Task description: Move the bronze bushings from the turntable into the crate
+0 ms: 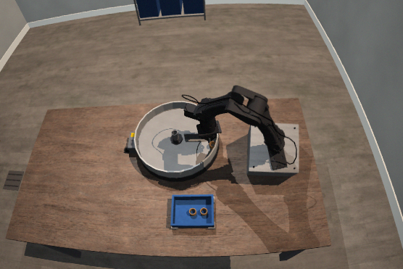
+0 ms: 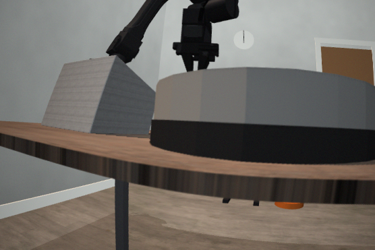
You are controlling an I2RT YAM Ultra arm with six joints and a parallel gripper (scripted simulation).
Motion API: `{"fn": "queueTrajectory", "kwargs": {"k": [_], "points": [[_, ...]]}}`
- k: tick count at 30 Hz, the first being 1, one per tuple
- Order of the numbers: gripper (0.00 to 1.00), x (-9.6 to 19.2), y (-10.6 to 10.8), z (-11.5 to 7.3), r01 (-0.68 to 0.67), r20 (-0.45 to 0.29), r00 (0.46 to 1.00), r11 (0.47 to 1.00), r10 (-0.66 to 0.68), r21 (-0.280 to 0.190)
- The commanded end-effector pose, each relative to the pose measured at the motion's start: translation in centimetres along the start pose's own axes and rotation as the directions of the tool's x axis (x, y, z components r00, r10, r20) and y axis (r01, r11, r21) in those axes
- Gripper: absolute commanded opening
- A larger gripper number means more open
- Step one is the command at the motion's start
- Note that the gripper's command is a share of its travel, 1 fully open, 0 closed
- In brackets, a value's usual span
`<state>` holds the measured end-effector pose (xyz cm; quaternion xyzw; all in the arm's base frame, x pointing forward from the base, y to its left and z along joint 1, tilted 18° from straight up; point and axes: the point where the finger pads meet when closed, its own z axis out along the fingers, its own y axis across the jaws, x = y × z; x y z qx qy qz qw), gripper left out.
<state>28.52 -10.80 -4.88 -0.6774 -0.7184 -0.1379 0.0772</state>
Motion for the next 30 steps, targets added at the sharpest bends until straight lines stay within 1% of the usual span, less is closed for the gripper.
{"fn": "queueTrajectory", "kwargs": {"k": [1,15,19,23,24,26,30], "points": [[0.13,0.6,-0.5,-0.6,-0.007,0.000,1.000,1.000,0.007,0.003],[0.13,0.6,-0.5,-0.5,-0.007,0.001,1.000,1.000,0.007,0.002],[0.13,0.4,0.0,-0.4,0.004,0.014,1.000,1.000,-0.003,-0.017],[0.13,0.4,0.1,-0.2,0.006,0.013,1.000,1.000,-0.006,-0.016],[0.13,-0.1,0.5,-0.5,0.001,0.022,1.000,1.000,0.000,-0.031],[0.13,0.4,-0.5,1.0,-0.006,-0.004,1.000,1.000,0.006,0.007],[0.13,0.5,-0.6,1.9,-0.005,-0.008,1.000,1.000,0.005,0.012]]}}
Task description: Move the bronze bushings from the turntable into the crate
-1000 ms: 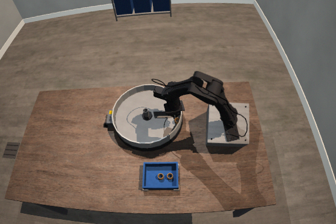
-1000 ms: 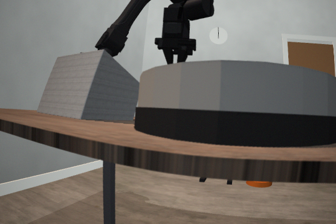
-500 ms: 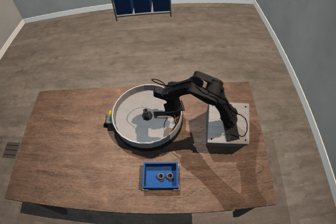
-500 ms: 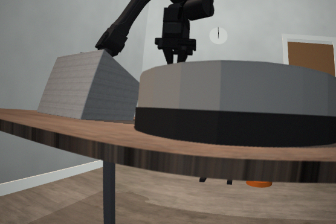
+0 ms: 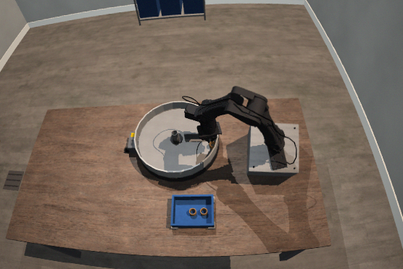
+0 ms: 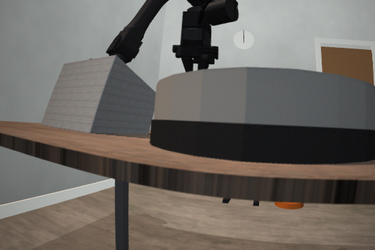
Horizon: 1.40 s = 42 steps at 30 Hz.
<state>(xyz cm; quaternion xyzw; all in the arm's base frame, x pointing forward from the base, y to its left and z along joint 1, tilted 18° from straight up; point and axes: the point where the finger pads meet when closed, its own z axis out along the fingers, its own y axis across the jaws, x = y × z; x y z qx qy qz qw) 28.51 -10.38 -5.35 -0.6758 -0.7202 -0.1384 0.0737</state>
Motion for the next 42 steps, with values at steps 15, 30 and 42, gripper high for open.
{"fn": "queueTrajectory", "kwargs": {"k": [15,30,42], "points": [[0.13,0.3,-0.7,3.1,-0.013,-0.012,1.000,1.000,0.013,0.016],[0.13,0.0,-0.3,2.8,-0.013,-0.009,1.000,1.000,0.013,0.010],[0.13,0.0,-0.3,2.8,-0.013,-0.009,1.000,1.000,0.013,0.010]]}}
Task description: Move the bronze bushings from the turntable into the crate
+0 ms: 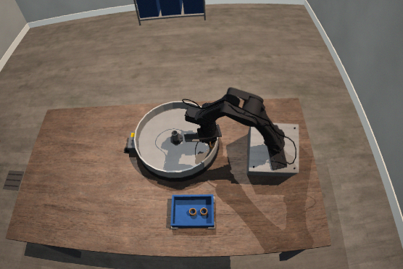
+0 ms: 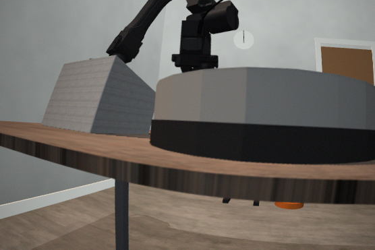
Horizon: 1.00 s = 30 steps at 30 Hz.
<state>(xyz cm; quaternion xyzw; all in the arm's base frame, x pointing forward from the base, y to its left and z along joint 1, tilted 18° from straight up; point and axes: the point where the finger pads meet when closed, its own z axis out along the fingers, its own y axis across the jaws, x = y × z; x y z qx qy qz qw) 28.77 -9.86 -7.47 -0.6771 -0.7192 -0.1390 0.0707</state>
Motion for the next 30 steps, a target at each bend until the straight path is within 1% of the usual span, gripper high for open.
{"fn": "queueTrajectory", "kwargs": {"k": [1,13,16,22,24,30], "points": [[0.13,0.15,-0.35,0.64,-0.010,-0.012,1.000,1.000,0.011,0.016],[0.13,0.15,-0.36,0.66,-0.010,-0.012,1.000,1.000,0.011,0.015],[0.13,0.32,-0.83,1.13,-0.012,-0.015,1.000,1.000,0.012,0.021],[0.13,0.31,-0.89,1.44,-0.011,-0.016,1.000,1.000,0.011,0.021],[0.13,0.05,-0.36,1.22,-0.007,-0.009,1.000,1.000,0.007,0.010],[0.13,0.13,-0.48,1.22,-0.008,-0.012,1.000,1.000,0.008,0.015]]}}
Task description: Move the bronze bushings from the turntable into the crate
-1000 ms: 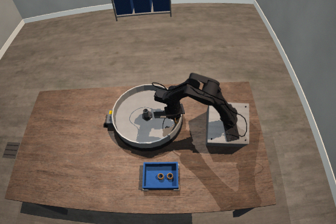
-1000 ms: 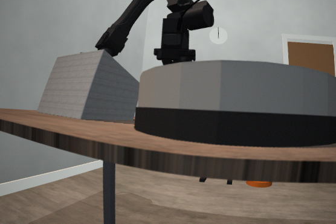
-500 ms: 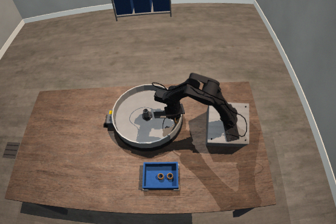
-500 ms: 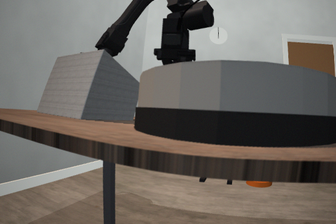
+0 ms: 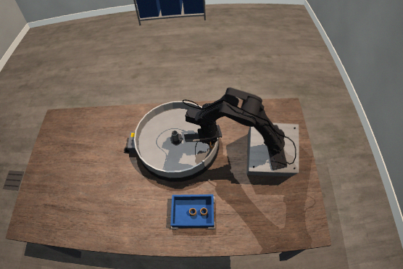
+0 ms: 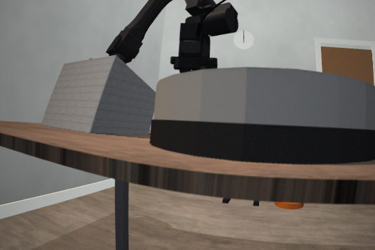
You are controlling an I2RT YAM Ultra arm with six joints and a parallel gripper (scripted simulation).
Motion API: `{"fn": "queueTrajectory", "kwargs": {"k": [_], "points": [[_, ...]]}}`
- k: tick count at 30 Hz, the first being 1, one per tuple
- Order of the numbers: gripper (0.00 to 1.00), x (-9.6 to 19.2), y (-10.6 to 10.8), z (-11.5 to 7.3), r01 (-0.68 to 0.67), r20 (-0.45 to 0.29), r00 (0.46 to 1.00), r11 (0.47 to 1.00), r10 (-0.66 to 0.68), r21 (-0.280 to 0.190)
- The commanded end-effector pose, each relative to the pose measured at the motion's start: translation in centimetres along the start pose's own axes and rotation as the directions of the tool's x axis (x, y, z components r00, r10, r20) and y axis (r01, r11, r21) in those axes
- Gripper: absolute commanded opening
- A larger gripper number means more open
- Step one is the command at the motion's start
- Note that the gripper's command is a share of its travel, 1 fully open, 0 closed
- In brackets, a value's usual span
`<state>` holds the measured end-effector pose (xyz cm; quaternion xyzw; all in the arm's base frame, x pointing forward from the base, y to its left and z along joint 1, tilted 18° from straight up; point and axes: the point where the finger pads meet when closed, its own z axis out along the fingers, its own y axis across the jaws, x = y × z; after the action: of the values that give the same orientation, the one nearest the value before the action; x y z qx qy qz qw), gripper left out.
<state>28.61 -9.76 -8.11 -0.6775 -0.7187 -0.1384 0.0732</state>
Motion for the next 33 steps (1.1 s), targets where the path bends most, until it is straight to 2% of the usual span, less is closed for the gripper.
{"fn": "queueTrajectory", "kwargs": {"k": [1,28,33], "points": [[0.13,0.22,-0.26,0.60,-0.006,-0.009,1.000,1.000,0.006,0.011],[0.13,0.22,-0.26,0.59,-0.006,-0.009,1.000,1.000,0.006,0.011],[0.13,0.01,0.52,0.04,-0.002,-0.005,1.000,1.000,0.002,0.004]]}}
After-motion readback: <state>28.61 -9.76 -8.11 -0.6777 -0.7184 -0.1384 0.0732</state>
